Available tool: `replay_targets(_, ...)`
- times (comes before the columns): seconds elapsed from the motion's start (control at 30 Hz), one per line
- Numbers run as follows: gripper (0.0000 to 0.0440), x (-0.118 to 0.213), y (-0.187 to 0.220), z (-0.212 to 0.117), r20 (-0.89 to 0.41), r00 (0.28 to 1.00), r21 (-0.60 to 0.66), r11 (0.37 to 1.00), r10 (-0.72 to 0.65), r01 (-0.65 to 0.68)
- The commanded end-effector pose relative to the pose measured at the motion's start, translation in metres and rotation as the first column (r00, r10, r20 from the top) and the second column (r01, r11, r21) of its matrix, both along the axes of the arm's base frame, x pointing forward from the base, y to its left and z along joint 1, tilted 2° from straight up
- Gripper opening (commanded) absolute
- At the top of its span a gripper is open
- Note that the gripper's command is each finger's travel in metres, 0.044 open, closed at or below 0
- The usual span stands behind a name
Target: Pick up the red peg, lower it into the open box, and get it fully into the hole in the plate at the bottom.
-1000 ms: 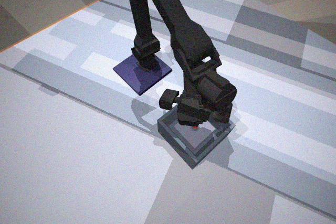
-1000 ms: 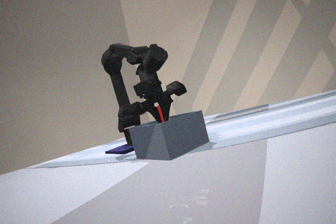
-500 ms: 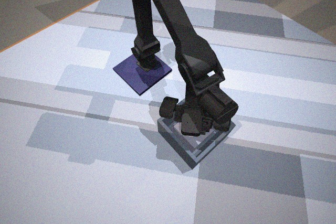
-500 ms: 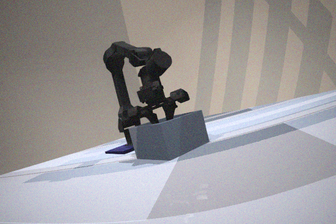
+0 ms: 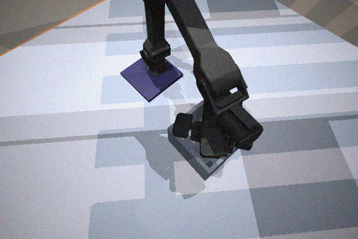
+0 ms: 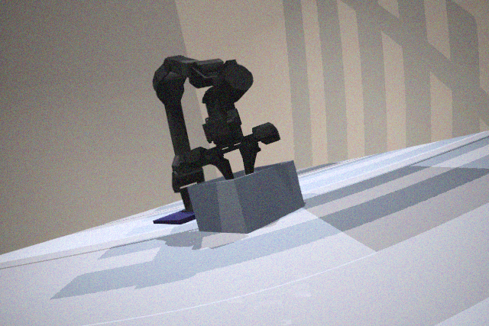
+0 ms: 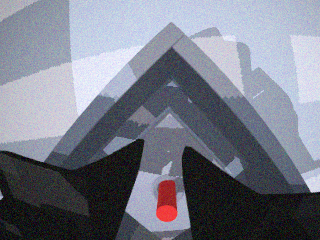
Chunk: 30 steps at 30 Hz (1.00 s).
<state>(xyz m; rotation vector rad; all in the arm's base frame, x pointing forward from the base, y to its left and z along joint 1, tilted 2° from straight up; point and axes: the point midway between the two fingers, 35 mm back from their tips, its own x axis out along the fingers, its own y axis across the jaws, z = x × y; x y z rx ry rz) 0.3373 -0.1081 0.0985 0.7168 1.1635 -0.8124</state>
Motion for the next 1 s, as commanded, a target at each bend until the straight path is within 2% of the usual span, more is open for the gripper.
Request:
replay_targets(0.0, 0.0134, 0.006, -0.006, 0.002, -0.012, 1.0, 0.004, 1.0, 0.014, -0.014)
replay_targets(0.97, 0.0128, 0.008, -0.064, 0.005, -0.097, 0.995, -0.008, 1.0, 0.013, -0.014)
